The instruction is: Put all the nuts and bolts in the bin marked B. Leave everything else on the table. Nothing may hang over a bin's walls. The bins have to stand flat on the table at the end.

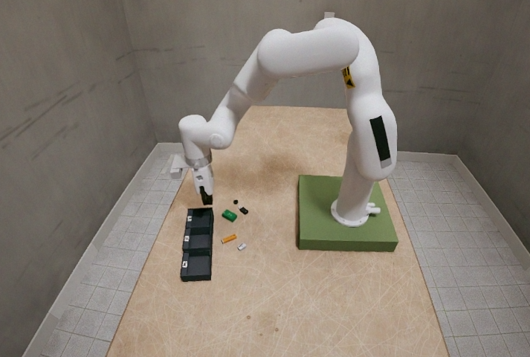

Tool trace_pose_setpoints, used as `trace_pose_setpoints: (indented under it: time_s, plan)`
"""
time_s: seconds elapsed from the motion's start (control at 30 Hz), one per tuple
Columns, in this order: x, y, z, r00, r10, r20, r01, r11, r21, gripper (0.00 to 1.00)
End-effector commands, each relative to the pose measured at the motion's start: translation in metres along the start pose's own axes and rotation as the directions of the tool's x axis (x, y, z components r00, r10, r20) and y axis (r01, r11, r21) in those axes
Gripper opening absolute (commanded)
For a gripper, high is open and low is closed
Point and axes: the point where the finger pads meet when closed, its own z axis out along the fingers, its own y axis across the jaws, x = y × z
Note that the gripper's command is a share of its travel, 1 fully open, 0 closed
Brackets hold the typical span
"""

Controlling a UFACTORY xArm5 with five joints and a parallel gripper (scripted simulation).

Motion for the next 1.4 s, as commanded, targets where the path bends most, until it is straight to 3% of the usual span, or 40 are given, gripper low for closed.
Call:
trace_pose_setpoints:
  time_s: [0.0,0.4,1.03,1.37]
  plan:
    - [0.001,0.0,-0.001,1.0,0.0,-0.004,0.0,1.0,-0.001,0.09]
    - [0.001,0.0,-0.001,1.0,0.0,-0.004,0.0,1.0,-0.001,0.09]
    - [0.002,-0.084,-0.001,1.0,0.0,-0.004,0.0,1.0,0.0,0.09]
    - [0.002,-0.084,-0.001,1.0,0.0,-0.004,0.0,1.0,0.0,0.09]
